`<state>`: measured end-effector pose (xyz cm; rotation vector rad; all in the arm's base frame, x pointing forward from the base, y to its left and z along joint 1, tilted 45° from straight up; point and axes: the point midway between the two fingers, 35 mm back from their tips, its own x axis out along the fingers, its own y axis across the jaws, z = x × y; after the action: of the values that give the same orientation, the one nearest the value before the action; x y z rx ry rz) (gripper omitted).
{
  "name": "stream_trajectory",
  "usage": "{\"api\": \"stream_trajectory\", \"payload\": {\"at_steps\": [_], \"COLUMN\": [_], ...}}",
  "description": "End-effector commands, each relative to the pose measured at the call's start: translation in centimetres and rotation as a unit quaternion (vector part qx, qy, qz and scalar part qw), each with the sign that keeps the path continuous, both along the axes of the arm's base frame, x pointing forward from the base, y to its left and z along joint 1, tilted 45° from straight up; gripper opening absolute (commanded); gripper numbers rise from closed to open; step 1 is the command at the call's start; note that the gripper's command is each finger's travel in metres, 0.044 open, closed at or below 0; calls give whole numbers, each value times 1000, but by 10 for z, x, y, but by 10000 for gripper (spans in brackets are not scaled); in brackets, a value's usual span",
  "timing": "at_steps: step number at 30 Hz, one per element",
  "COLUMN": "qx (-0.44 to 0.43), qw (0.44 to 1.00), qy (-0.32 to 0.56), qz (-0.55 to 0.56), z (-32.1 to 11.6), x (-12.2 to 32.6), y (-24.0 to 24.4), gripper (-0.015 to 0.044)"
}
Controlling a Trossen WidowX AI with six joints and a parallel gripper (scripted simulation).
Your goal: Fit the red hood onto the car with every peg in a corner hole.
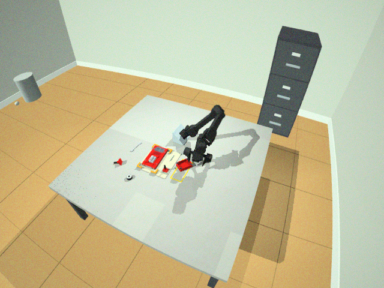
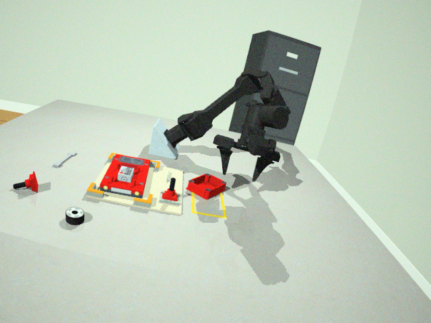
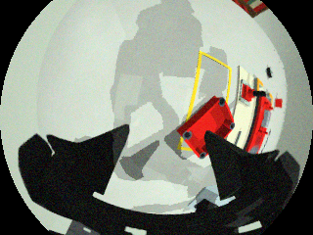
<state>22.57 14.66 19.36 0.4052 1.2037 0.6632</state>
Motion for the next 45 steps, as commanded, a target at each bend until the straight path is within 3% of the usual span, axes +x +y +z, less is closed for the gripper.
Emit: {"api": "stream_trajectory", "payload": {"at_steps": [1, 10, 45], "qx": [-3, 49, 50], "qw": [994, 916, 914], "qy": [95, 346, 349], "qz": [-59, -198, -201], "z": [-13, -29, -46], "x": [10, 25, 26], "y": [-25, -89, -74], "gripper": [440, 440, 440]}}
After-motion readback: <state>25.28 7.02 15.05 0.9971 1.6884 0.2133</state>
